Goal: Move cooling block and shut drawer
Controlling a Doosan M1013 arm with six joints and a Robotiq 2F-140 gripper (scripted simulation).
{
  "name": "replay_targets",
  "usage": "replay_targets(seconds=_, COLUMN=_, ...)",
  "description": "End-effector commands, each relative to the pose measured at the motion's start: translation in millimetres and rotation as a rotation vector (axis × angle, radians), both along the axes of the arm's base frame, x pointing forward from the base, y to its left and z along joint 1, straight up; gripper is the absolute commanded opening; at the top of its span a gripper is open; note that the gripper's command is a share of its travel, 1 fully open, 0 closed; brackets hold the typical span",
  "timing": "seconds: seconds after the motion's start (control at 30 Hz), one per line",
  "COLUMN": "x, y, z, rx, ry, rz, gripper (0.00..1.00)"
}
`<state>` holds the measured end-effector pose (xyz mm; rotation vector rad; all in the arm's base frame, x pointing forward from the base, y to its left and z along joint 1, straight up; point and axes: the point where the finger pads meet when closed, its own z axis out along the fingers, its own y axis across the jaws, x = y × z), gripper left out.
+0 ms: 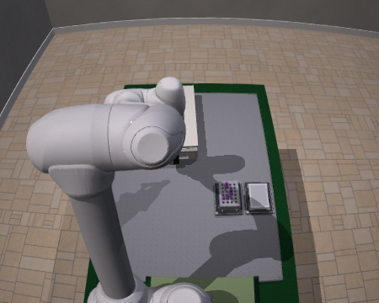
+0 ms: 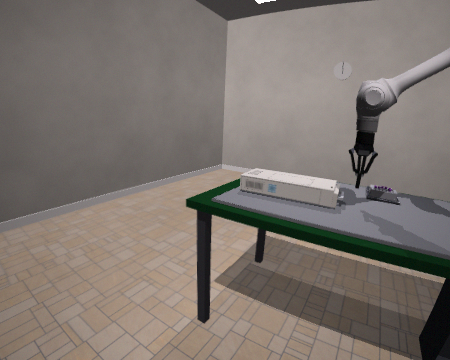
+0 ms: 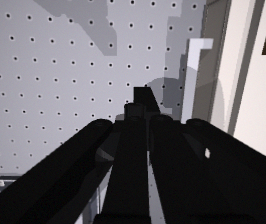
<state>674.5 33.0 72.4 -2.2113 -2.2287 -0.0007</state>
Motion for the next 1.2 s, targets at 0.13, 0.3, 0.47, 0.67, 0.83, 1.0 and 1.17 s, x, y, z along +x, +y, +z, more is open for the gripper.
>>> replay_targets(seconds=0.13, x=1, y=0, z=11, rx=0.0, ry=-0.001, rz=0.0, gripper=0.1)
replay_targets(seconds=0.3, x=1, y=0, z=15, rx=0.0, ry=-0.001, rz=0.0, gripper=0.1)
replay_targets(seconds=0.47, x=1, y=0, z=22, rx=0.0, ry=-0.001, rz=0.0, gripper=0.1)
replay_targets(seconds=0.67, x=1, y=0, z=30, rx=0.0, ry=-0.002, rz=0.0, gripper=0.1)
replay_targets(seconds=0.83, x=1, y=0, z=35, rx=0.0, ry=-0.002, rz=0.0, gripper=0.1)
replay_targets(seconds=1.0, x=1, y=0, z=37, rx=0.0, ry=-0.001, rz=0.0, gripper=0.1)
replay_targets(seconds=1.17, x=1, y=0, z=37, rx=0.0, ry=-0.001, rz=0.0, gripper=0.1)
